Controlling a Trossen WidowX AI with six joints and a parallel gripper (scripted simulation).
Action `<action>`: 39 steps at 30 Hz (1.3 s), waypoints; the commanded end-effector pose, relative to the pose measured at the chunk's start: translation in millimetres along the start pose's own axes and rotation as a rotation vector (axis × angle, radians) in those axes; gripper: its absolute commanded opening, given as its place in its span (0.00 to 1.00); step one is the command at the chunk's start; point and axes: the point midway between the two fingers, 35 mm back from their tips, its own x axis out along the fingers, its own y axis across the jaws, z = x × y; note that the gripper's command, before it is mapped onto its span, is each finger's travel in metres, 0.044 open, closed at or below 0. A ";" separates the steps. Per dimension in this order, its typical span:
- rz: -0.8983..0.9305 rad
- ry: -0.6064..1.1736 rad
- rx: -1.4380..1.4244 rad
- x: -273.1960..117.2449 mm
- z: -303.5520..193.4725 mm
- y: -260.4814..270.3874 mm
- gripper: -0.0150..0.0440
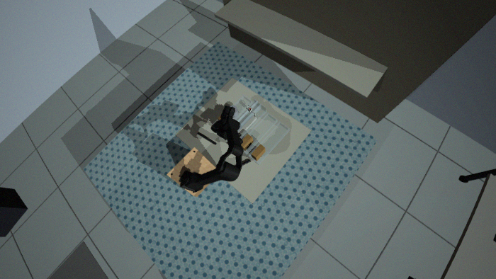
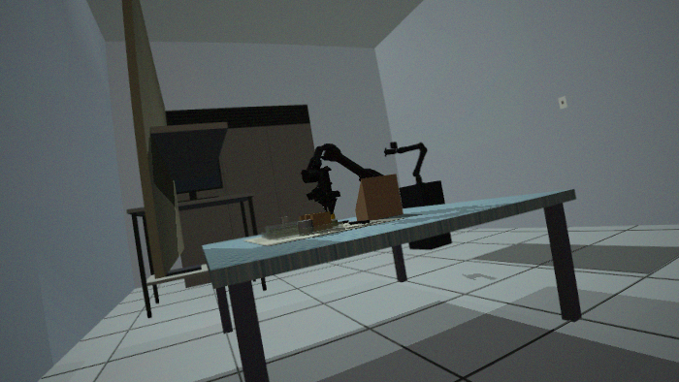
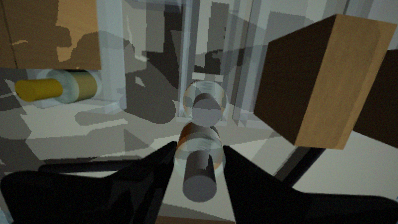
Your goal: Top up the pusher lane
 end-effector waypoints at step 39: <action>0.000 -0.016 0.008 -2.6 24.5 0.1 0.25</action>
